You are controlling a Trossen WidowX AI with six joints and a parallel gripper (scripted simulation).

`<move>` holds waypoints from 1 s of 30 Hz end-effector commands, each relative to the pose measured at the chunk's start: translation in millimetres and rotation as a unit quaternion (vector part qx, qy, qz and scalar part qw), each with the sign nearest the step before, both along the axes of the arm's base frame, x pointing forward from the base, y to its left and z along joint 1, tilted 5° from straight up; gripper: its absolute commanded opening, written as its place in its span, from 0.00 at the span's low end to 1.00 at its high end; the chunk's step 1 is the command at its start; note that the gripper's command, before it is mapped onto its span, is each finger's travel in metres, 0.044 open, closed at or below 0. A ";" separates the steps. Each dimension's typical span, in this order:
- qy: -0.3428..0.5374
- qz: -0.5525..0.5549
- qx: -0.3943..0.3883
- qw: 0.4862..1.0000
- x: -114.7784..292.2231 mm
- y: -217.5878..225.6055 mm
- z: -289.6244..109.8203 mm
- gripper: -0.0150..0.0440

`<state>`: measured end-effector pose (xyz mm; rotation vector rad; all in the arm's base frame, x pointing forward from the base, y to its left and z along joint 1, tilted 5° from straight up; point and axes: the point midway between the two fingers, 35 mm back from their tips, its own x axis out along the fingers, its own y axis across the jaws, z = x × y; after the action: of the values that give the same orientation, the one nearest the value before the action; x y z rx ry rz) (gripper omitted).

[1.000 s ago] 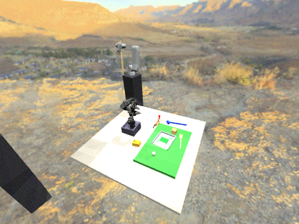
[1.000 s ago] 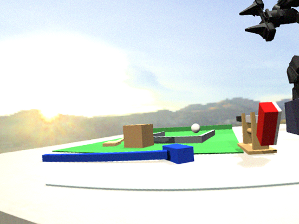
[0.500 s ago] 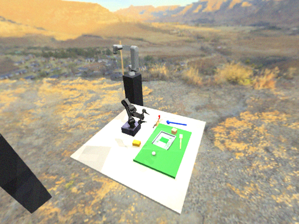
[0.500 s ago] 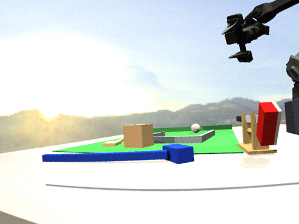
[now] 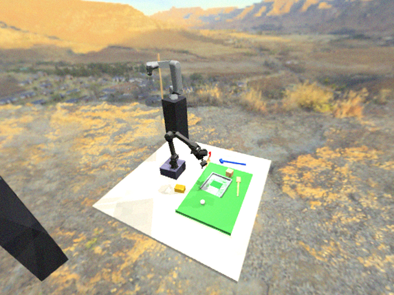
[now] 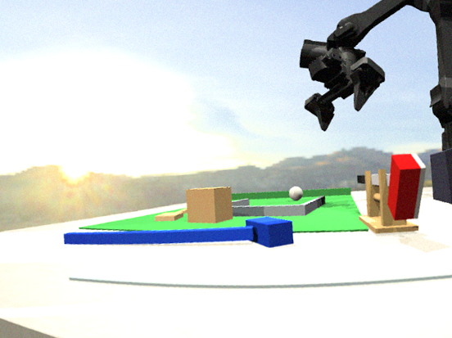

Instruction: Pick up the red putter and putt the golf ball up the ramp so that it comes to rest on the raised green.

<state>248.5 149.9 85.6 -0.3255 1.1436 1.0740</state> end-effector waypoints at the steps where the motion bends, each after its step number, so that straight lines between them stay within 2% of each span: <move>1: -0.039 0.166 -0.053 0.984 -14.3 31.6 -31.0 1.00; 5: -0.085 0.347 -0.101 0.929 -35.1 58.0 -62.9 1.00; 7: -0.101 0.404 -0.113 0.902 -43.1 63.5 -72.2 1.00; 15: -0.103 0.412 -0.115 0.898 -44.2 64.1 -74.6 1.00; 30: -0.103 0.412 -0.115 0.898 -48.6 61.1 -120.0 1.00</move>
<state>203.7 214.2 -23.2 -1.1540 0.9327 1.5807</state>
